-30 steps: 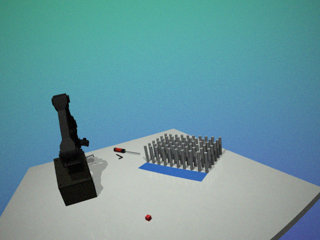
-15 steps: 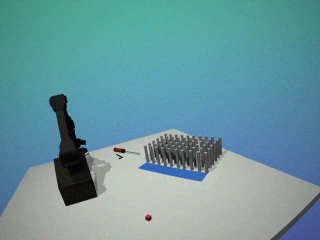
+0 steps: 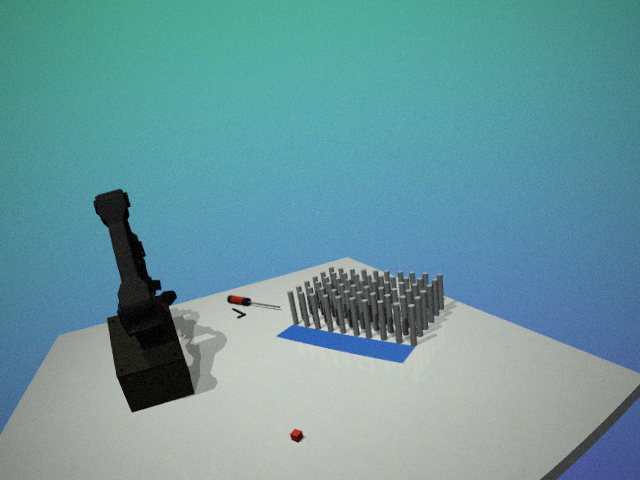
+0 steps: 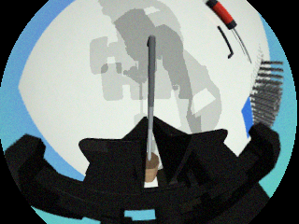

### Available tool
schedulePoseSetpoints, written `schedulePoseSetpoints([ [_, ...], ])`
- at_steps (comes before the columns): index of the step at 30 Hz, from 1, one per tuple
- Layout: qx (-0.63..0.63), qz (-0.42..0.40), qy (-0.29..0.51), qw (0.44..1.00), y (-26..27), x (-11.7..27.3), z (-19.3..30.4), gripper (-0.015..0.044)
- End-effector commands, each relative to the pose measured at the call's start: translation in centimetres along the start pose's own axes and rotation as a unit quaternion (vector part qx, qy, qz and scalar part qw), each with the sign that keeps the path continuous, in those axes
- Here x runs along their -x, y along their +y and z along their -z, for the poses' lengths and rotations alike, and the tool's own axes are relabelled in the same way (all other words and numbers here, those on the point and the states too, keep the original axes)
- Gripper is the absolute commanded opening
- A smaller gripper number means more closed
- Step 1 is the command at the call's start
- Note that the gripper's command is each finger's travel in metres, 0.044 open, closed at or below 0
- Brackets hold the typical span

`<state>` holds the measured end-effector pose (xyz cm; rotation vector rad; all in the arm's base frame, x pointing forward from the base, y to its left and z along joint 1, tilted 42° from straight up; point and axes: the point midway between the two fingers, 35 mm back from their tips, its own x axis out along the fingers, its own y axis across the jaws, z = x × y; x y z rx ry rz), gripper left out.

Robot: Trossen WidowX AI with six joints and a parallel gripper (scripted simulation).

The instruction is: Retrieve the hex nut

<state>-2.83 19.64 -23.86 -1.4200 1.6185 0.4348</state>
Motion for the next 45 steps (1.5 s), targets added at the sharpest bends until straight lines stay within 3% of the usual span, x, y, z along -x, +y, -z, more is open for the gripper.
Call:
schedulePoseSetpoints([
  [1,0.063,-0.001,0.002,0.998,0.3,0.0,0.2,0.0000],
  [22,0.415,0.001,0.004,0.910,1.8,-0.1,1.1,0.0000],
  [45,0.736,0.001,0.010,0.677,3.3,-0.3,2.1,0.0000],
])
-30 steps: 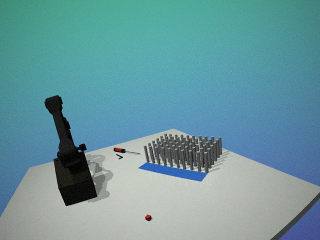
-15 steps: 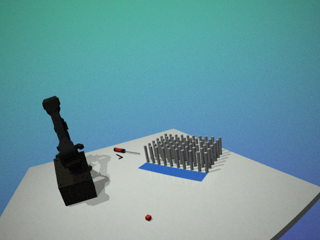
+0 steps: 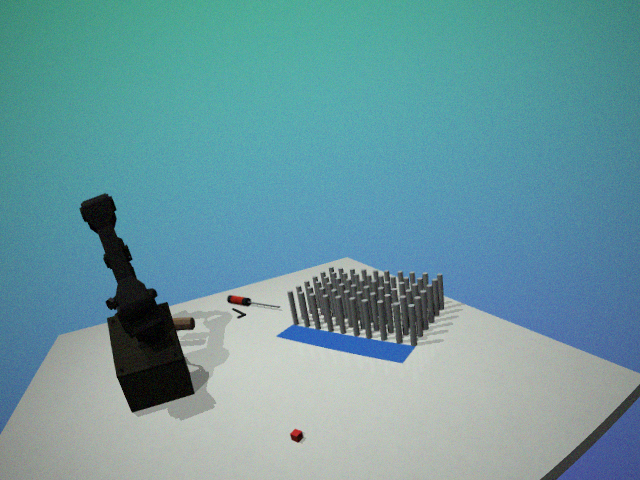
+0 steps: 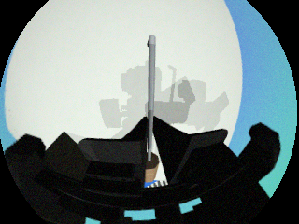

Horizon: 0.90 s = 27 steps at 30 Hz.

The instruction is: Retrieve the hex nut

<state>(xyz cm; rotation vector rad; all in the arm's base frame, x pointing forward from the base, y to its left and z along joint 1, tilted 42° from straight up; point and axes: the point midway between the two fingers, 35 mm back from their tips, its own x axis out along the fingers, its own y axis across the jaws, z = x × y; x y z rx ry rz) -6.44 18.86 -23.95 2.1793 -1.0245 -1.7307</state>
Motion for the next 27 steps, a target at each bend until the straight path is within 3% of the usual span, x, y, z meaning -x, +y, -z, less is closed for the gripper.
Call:
schedulePoseSetpoints([
  [1,0.063,-0.001,0.000,0.998,0.2,0.0,-0.3,0.0000],
  [21,0.399,-0.006,0.004,0.917,1.2,-0.2,-1.5,0.0000],
  [27,0.422,-0.006,0.004,0.907,1.3,-0.3,-1.6,0.0000],
])
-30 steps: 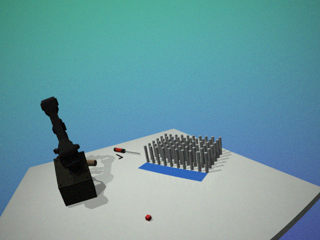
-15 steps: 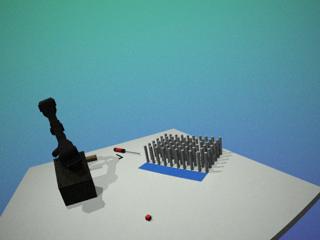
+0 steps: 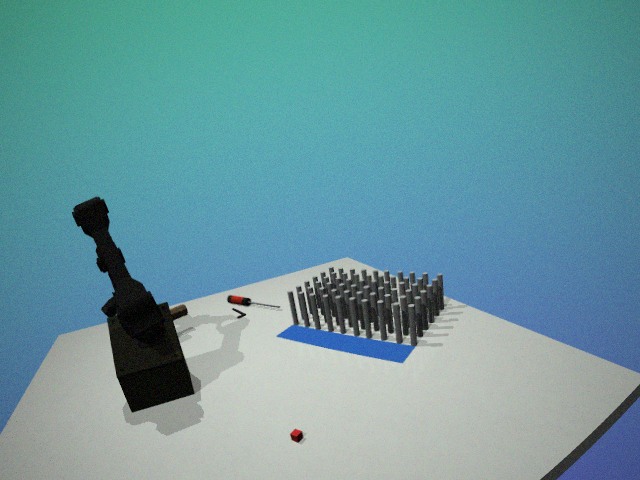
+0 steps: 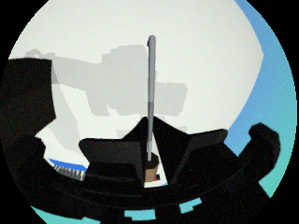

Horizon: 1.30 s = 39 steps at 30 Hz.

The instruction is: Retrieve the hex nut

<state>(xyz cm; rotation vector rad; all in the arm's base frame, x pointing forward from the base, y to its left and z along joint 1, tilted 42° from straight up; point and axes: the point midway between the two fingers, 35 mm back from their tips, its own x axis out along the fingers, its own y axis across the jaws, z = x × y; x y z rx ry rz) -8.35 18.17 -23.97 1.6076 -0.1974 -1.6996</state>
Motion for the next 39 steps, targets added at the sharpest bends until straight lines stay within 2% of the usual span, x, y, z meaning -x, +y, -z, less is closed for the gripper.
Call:
schedulePoseSetpoints([
  [1,0.011,0.000,-0.001,1.000,0.0,0.0,-0.1,0.0000],
  [39,0.000,0.000,-0.001,1.000,0.1,-5.9,-0.4,0.0000],
])
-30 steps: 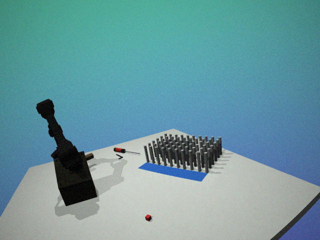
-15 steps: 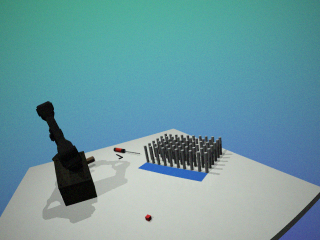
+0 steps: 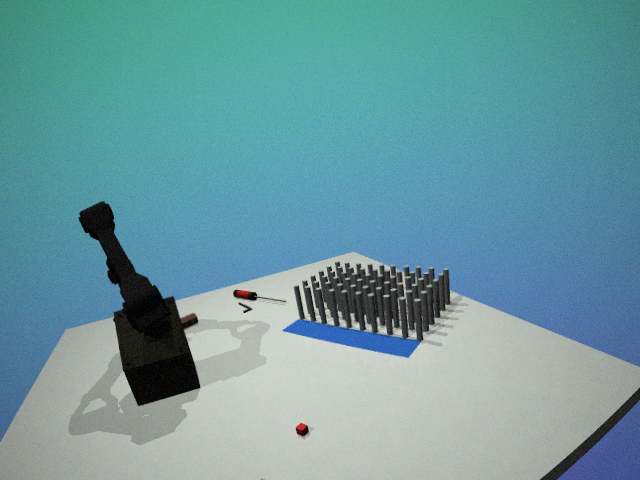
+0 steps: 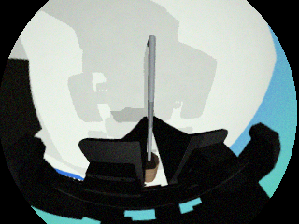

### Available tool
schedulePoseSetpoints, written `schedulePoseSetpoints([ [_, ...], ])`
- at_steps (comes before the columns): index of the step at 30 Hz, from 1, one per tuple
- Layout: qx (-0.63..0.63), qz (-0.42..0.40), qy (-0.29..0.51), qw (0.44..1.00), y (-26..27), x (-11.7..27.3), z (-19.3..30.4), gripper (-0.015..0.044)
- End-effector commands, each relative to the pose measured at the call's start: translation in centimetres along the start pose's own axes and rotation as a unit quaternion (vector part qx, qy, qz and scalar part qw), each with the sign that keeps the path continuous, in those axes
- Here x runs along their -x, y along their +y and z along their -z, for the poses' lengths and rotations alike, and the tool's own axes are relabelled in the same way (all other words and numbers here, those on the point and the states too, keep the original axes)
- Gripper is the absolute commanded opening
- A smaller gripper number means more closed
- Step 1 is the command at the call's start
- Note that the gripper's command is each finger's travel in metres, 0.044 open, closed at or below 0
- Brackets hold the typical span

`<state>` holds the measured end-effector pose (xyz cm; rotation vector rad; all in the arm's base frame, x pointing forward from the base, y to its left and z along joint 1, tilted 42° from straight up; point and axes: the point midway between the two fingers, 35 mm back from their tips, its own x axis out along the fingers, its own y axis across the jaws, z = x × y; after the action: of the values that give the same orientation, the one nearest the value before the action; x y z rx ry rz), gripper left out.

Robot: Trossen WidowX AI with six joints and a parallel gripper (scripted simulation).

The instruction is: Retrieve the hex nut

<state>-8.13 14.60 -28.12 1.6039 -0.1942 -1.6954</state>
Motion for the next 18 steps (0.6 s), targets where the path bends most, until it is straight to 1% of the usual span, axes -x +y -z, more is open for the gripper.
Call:
schedulePoseSetpoints([
  [1,-0.001,0.001,-0.001,1.000,-0.01,-0.44,-0.06,0.0000],
  [2,0.000,0.000,0.000,1.000,-0.01,-0.45,-0.06,0.0000],
  [18,0.000,0.002,0.000,1.000,-0.06,-0.07,-0.01,0.0420],
])
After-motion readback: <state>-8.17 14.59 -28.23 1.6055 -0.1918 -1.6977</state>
